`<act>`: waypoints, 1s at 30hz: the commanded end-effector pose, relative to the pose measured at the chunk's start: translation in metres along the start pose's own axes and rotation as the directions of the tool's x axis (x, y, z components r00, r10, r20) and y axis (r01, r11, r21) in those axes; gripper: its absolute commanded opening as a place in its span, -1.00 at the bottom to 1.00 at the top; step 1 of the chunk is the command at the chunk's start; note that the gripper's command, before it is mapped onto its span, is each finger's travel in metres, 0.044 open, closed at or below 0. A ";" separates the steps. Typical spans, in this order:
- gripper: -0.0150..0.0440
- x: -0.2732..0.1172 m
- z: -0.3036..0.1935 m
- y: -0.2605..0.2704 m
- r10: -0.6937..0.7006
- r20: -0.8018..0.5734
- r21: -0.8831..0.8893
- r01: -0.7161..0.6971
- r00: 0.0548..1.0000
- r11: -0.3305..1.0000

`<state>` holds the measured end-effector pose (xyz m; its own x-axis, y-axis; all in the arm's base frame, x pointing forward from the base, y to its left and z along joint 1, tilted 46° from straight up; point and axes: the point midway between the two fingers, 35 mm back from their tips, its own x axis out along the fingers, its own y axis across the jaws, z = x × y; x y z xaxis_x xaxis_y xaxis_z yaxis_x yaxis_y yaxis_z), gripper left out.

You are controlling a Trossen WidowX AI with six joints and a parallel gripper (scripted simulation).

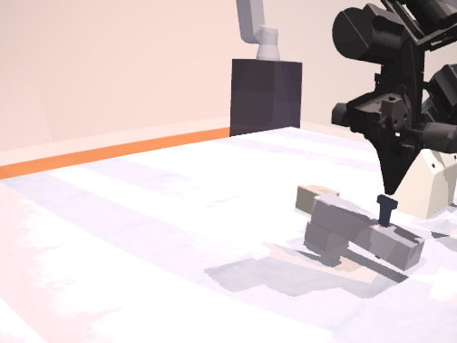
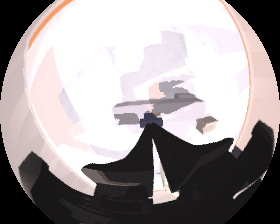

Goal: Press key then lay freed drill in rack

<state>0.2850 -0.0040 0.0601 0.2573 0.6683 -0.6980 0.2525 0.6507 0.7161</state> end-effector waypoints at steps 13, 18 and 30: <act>0.75 -0.054 0.004 -0.001 -0.002 -0.024 0.012 0.003 1.000 1.000; 1.00 -0.036 0.012 -0.041 -0.007 -0.025 -0.339 -0.002 1.000 0.941; 1.00 0.014 0.004 -0.135 -0.009 -0.032 -0.945 -0.027 0.999 0.326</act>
<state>0.2775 -0.0745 0.0146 0.2440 0.6718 -0.6994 -0.4485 0.7176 0.5328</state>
